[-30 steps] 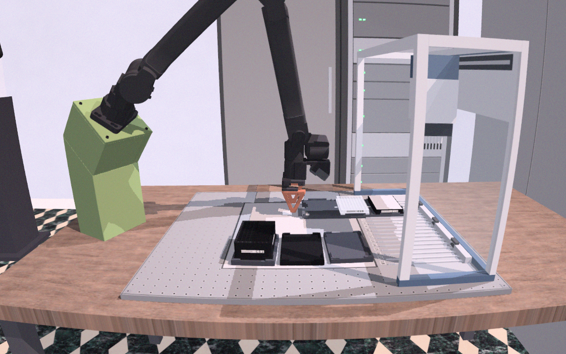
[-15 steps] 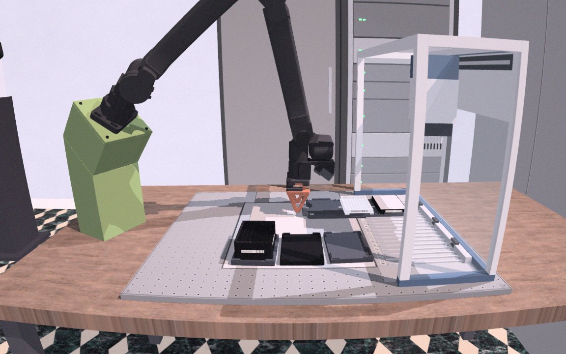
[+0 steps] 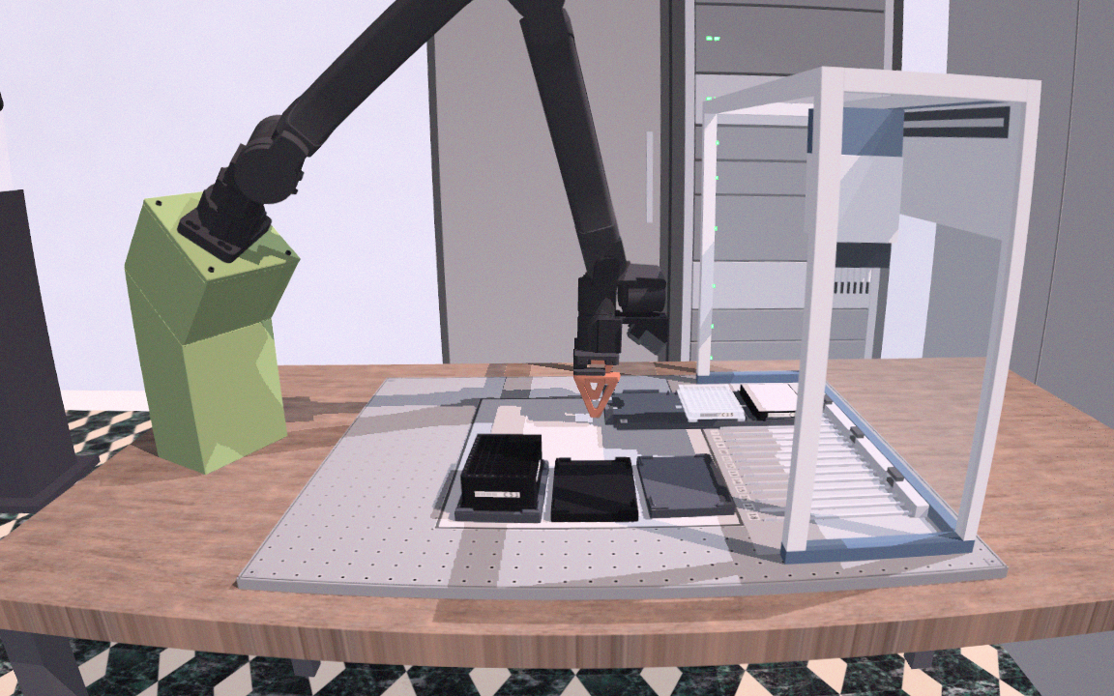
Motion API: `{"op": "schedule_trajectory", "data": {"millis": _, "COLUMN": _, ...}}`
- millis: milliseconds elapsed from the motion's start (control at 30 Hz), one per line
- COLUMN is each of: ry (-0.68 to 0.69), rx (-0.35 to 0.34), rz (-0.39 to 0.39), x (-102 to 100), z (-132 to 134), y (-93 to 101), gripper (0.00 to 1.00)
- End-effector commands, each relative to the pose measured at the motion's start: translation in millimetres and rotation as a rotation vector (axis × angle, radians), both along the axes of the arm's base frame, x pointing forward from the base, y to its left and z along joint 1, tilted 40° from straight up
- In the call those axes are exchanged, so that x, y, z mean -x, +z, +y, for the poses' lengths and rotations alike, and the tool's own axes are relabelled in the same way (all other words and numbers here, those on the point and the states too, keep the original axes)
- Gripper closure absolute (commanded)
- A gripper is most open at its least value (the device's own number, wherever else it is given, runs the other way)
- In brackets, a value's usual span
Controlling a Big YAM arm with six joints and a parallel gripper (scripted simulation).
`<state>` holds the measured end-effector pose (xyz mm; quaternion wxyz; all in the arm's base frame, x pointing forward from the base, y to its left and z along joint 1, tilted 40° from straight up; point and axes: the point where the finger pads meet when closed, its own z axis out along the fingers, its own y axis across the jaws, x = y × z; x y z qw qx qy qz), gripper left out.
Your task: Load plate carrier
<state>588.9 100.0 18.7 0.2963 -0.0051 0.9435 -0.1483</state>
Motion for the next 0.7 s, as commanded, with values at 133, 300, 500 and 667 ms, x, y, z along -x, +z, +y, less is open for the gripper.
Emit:
{"op": "schedule_trajectory", "data": {"millis": 133, "ry": -0.002, "rx": -0.010, "rz": -0.046, "x": -29.3, "z": -0.5, "y": 20.3, "gripper": 0.20}}
{"op": "schedule_trajectory", "data": {"millis": 300, "ry": -0.002, "rx": -0.010, "rz": -0.045, "x": -31.7, "z": -0.2, "y": 22.1, "gripper": 0.20}}
{"op": "schedule_trajectory", "data": {"millis": 500, "ry": -0.002, "rx": -0.010, "rz": -0.046, "x": -36.8, "z": 0.4, "y": 25.9, "gripper": 0.20}}
{"op": "schedule_trajectory", "data": {"millis": 667, "ry": -0.001, "rx": -0.010, "rz": -0.046, "x": -41.1, "z": 0.9, "y": 29.0, "gripper": 0.20}}
